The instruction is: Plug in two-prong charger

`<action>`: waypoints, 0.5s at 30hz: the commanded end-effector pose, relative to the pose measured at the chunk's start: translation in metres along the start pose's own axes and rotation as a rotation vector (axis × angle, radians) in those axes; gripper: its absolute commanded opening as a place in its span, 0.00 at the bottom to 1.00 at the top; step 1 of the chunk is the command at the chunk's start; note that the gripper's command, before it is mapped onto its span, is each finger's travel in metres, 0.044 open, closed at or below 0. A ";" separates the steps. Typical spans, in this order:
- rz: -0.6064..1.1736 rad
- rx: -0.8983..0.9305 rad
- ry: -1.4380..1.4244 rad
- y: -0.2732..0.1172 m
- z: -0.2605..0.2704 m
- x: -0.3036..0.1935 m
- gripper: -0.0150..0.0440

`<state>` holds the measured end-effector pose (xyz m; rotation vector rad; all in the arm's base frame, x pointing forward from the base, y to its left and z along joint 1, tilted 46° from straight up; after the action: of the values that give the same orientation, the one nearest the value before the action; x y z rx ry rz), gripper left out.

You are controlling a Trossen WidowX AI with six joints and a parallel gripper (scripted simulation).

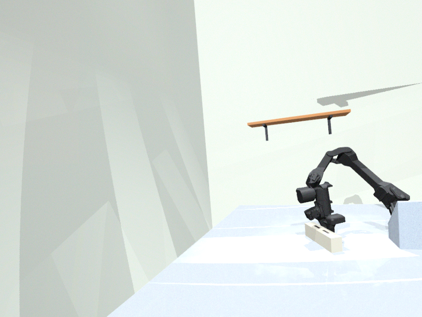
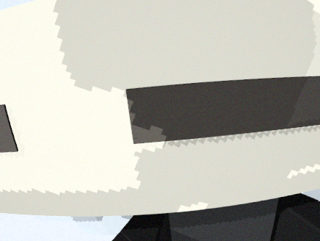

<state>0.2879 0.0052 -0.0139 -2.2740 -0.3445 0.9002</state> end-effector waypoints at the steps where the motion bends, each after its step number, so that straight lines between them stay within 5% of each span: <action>1: -0.023 -0.003 0.022 -0.002 -0.003 0.008 0.25; 15: -0.023 -0.003 0.022 -0.001 -0.003 0.006 0.25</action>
<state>0.2879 0.0051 -0.0140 -2.2740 -0.3442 0.9003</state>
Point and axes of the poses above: the point midway between the two fingers, 35 mm back from their tips, its own y axis out along the fingers, its own z axis across the jaws, x = y × z, the point moved 1 cm from there along -y, back along the fingers, and after that the axes turned 13 degrees about -y, right-handed, at the moved point
